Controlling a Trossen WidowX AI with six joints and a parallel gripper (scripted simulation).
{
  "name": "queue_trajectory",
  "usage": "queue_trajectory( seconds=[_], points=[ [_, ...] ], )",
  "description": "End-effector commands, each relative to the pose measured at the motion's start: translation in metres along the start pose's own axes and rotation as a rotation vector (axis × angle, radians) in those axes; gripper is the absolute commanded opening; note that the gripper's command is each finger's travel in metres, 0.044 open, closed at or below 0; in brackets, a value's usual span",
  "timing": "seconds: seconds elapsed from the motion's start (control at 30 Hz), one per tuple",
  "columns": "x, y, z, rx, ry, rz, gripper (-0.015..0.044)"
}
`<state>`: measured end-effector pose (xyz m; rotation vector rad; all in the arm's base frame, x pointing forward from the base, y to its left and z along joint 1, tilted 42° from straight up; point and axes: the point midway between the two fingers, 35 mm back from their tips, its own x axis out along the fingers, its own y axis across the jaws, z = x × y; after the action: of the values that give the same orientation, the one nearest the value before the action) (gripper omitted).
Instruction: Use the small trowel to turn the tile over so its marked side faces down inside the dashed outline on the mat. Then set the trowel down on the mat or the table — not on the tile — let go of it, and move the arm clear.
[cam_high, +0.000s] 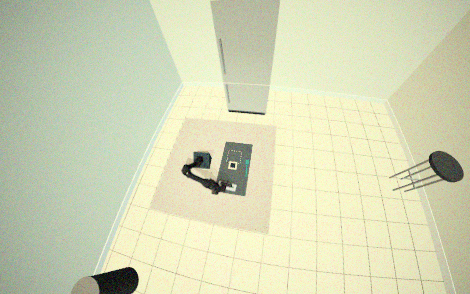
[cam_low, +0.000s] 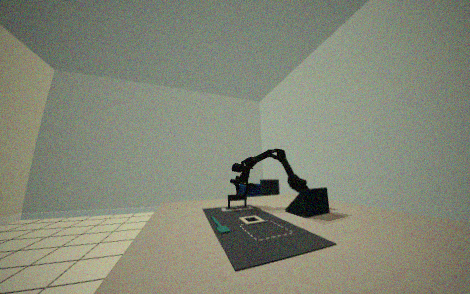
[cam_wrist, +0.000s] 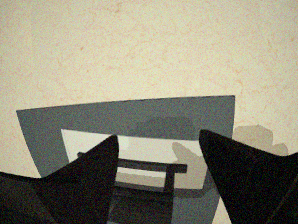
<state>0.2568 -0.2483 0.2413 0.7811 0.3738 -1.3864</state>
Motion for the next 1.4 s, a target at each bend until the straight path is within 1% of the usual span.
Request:
queue_trajectory(
  seconds=[0.0, 1.37],
  points=[
    [0.001, 0.005, -0.005, -0.107, 0.014, -0.019, 0.0270],
    [-0.029, 0.056, -0.063, -1.485, 0.205, -0.130, 0.0270]
  ],
)
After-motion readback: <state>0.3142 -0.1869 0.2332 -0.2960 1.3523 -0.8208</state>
